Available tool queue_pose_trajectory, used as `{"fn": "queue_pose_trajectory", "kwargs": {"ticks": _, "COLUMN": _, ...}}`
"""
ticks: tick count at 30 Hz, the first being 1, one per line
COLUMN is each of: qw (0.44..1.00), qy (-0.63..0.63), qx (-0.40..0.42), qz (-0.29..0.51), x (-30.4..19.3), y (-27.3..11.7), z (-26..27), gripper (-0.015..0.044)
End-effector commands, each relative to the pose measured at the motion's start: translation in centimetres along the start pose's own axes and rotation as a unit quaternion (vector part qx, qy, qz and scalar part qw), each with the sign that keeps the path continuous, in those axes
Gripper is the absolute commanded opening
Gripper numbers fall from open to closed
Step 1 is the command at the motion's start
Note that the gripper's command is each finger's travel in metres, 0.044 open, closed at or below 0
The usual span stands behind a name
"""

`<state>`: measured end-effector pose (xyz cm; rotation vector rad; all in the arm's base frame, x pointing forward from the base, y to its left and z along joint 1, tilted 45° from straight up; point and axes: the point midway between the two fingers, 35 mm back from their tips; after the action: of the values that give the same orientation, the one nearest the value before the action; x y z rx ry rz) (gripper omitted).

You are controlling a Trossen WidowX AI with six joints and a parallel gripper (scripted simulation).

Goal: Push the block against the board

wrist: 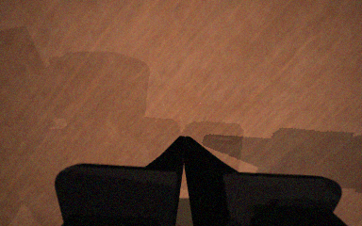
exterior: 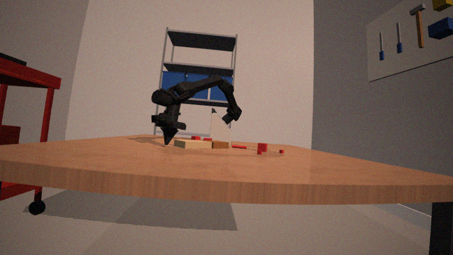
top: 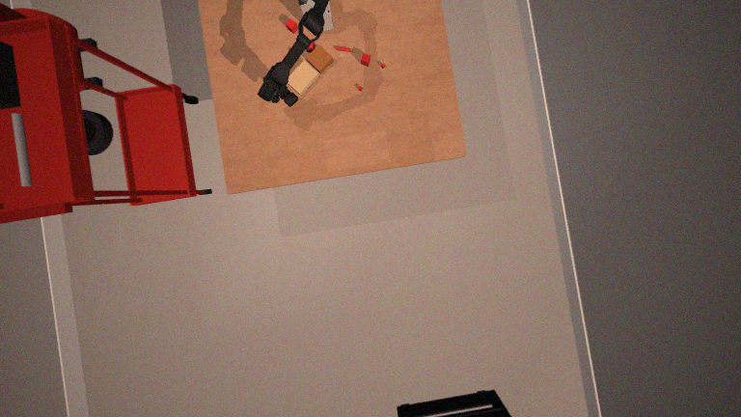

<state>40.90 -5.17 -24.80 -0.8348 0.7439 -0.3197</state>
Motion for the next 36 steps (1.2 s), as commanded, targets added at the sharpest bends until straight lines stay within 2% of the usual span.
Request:
{"fn": "queue_pose_trajectory", "kwargs": {"ticks": 1, "qw": 1.000, "qy": 0.006, "qx": -0.004, "qz": 0.005, "x": -0.2, "y": 0.5, "z": -0.5, "gripper": 0.0000}}
{"fn": "queue_pose_trajectory", "kwargs": {"ticks": 8, "qw": 1.000, "qy": 0.000, "qx": -0.001, "qz": 0.003, "x": -0.1, "y": -0.1, "z": -0.1, "gripper": 0.0000}}
{"fn": "queue_pose_trajectory", "kwargs": {"ticks": 12, "qw": 0.999, "qy": -0.011, "qx": -0.002, "qz": 0.042, "x": -2.1, "y": -4.4, "z": -0.2, "gripper": 0.0000}}
{"fn": "queue_pose_trajectory", "kwargs": {"ticks": 14, "qw": 0.999, "qy": -0.014, "qx": -0.002, "qz": 0.051, "x": -2.6, "y": -5.4, "z": -0.2, "gripper": 0.0000}}
{"fn": "queue_pose_trajectory", "kwargs": {"ticks": 18, "qw": 0.999, "qy": -0.014, "qx": -0.002, "qz": 0.051, "x": -2.6, "y": -5.0, "z": -0.2, "gripper": 0.0000}}
{"fn": "queue_pose_trajectory", "kwargs": {"ticks": 21, "qw": 0.999, "qy": -0.014, "qx": -0.001, "qz": 0.051, "x": -3.0, "y": -1.0, "z": -0.1, "gripper": 0.0000}}
{"fn": "queue_pose_trajectory", "kwargs": {"ticks": 23, "qw": 0.999, "qy": -0.014, "qx": -0.001, "qz": 0.051, "x": -3.2, "y": 0.2, "z": -0.2, "gripper": 0.0000}}
{"fn": "queue_pose_trajectory", "kwargs": {"ticks": 36, "qw": 0.999, "qy": -0.014, "qx": -0.001, "qz": 0.052, "x": -3.8, "y": 0.1, "z": -0.1, "gripper": 0.0000}}
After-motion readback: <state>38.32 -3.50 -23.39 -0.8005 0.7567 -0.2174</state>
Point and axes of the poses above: the point midway between the two fingers, 35 mm back from their tips, its own y axis out along the fingers, its own z axis across the jaws, x = y × z
